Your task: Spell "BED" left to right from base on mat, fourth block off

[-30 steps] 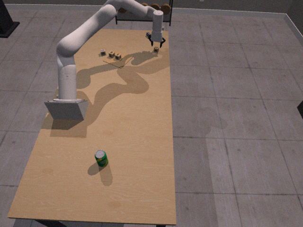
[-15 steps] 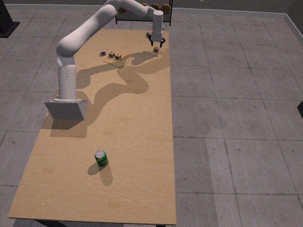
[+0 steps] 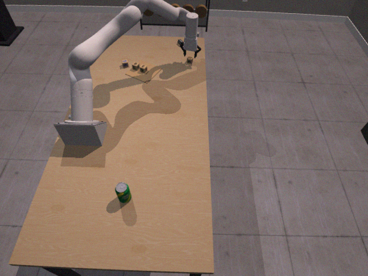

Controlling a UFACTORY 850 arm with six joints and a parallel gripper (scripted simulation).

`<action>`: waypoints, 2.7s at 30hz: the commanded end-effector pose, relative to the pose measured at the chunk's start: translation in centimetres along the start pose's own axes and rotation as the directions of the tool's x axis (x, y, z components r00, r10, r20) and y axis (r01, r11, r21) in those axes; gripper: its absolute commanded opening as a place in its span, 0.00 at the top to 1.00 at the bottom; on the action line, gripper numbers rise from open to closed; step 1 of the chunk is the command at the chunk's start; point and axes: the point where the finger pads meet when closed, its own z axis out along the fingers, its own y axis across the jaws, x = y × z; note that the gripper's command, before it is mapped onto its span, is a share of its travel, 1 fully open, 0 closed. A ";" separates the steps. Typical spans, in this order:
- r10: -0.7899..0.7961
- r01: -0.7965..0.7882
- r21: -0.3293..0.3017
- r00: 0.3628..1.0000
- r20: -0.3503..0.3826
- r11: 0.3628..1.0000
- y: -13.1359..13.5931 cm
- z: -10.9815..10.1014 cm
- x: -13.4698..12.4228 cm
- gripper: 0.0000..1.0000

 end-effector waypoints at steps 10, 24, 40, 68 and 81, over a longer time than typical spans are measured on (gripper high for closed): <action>-0.001 0.001 -0.001 1.000 -0.002 1.000 0.0 -0.1 0.1 0.16; -0.001 0.001 -0.001 1.000 -0.002 1.000 0.0 -0.1 0.1 0.16; -0.001 0.001 -0.001 1.000 -0.002 1.000 0.0 0.0 0.1 0.16; -0.001 0.001 -0.001 1.000 -0.002 1.000 0.0 4.7 0.1 0.16; -0.001 0.001 -0.001 1.000 -0.002 1.000 0.0 4.7 0.1 0.16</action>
